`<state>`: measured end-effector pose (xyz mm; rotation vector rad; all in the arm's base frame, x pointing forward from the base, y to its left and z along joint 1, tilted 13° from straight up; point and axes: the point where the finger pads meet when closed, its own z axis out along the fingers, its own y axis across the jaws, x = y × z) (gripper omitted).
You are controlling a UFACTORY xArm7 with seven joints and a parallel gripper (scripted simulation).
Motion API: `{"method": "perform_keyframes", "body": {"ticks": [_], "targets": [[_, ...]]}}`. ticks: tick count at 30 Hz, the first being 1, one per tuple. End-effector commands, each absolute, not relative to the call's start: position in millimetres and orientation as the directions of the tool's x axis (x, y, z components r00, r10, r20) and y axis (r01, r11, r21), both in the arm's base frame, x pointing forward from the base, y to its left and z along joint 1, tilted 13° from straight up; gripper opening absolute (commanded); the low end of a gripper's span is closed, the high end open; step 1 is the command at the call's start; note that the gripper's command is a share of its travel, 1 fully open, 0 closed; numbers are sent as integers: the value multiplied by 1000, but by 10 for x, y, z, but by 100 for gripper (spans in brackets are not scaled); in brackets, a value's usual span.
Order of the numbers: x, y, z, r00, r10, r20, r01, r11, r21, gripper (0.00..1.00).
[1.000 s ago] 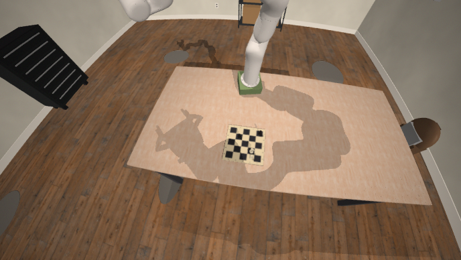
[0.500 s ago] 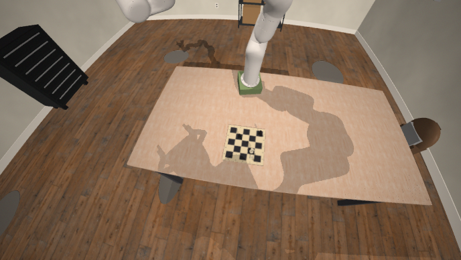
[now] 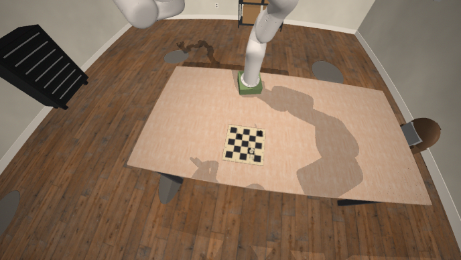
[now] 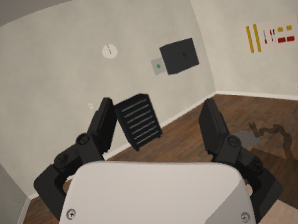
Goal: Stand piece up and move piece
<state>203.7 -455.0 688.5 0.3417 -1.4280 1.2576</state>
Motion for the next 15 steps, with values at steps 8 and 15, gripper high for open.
{"method": "perform_keyframes", "body": {"ticks": [8,15], "targets": [[2129,-4438,6948,-330,442,834,-779,372,-505,100],[2541,-3969,7088,-403,452,796,-769,304,-562,100]]}}
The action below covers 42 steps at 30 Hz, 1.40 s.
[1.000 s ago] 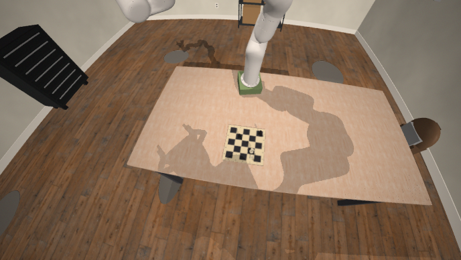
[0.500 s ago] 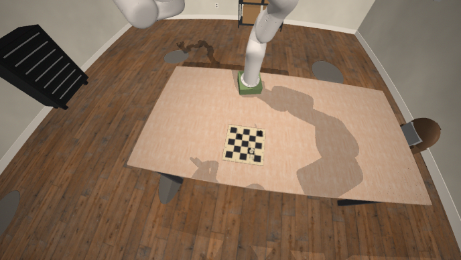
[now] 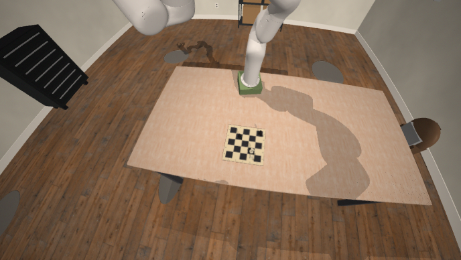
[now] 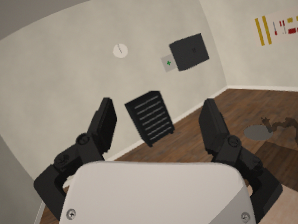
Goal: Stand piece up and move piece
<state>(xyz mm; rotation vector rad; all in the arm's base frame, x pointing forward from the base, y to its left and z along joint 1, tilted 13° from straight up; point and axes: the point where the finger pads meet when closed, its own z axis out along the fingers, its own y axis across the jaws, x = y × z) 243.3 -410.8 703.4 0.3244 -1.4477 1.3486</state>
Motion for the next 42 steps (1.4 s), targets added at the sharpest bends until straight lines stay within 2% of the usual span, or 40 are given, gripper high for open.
{"method": "perform_keyframes", "body": {"ticks": [1,8,9,22,23,40,41,42], "targets": [[2541,-3969,7088,-403,452,796,-769,304,-562,100],[2541,-3969,7088,-403,452,796,-769,304,-562,100],[2946,-3458,7159,-474,445,760,-757,236,-610,100],[2946,-3458,7159,-474,445,760,-757,236,-610,100],[3337,-2912,7155,-538,424,729,-742,171,-648,100],[3337,-2912,7155,-538,424,729,-742,171,-648,100],[3703,-2345,7072,-593,388,705,-729,112,-675,100],[3703,-2345,7072,-593,388,705,-729,112,-675,100]]}}
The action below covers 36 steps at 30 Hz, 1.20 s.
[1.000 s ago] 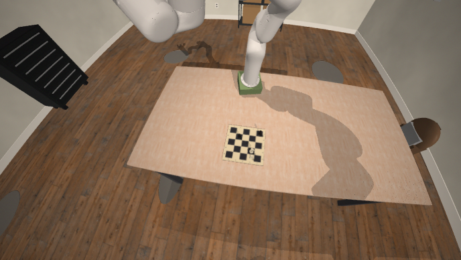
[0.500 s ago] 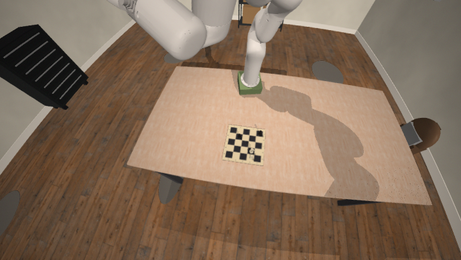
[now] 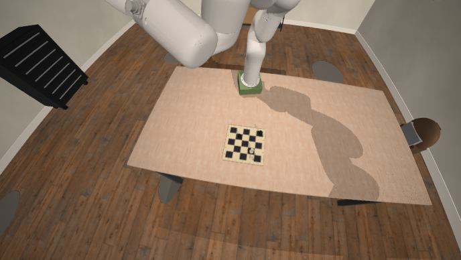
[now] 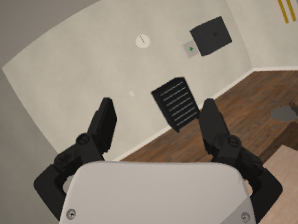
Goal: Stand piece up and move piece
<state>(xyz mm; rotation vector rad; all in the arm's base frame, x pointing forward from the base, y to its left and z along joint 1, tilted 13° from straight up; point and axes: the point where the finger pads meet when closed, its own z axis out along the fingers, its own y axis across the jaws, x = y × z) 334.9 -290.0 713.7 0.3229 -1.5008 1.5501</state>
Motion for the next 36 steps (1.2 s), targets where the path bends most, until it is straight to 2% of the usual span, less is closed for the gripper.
{"method": "perform_keyframes", "body": {"ticks": [1,21,22,36], "targets": [[3703,-2345,7072,-593,388,705,-729,112,-675,100],[3703,-2345,7072,-593,388,705,-729,112,-675,100],[4037,-1766,6908,-638,342,690,-718,60,-693,100],[4037,-1766,6908,-638,342,690,-718,60,-693,100]]}}
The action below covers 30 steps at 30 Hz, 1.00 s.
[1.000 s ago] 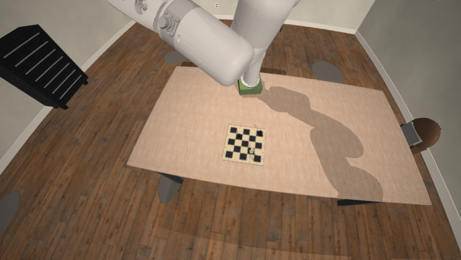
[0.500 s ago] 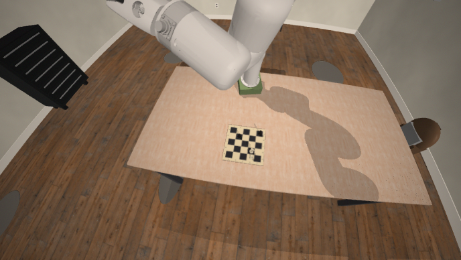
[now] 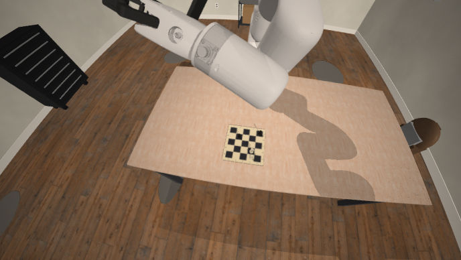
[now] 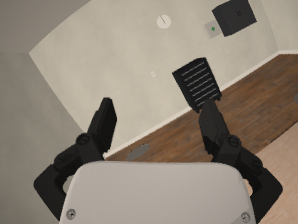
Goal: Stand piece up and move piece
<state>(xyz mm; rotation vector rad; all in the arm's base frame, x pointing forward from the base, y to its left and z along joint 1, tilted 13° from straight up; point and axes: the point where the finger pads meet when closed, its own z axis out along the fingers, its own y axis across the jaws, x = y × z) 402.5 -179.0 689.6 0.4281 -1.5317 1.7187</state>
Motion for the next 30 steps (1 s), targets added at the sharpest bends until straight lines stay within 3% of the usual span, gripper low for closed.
{"method": "perform_keyframes", "body": {"ticks": [1,28,29,30], "targets": [[4037,-1766,6908,-638,342,690,-718,60,-693,100],[4037,-1766,6908,-638,342,690,-718,60,-693,100],[4330,-1189,6668,-669,288,685,-712,15,-702,100],[4330,-1189,6668,-669,288,685,-712,15,-702,100]]}}
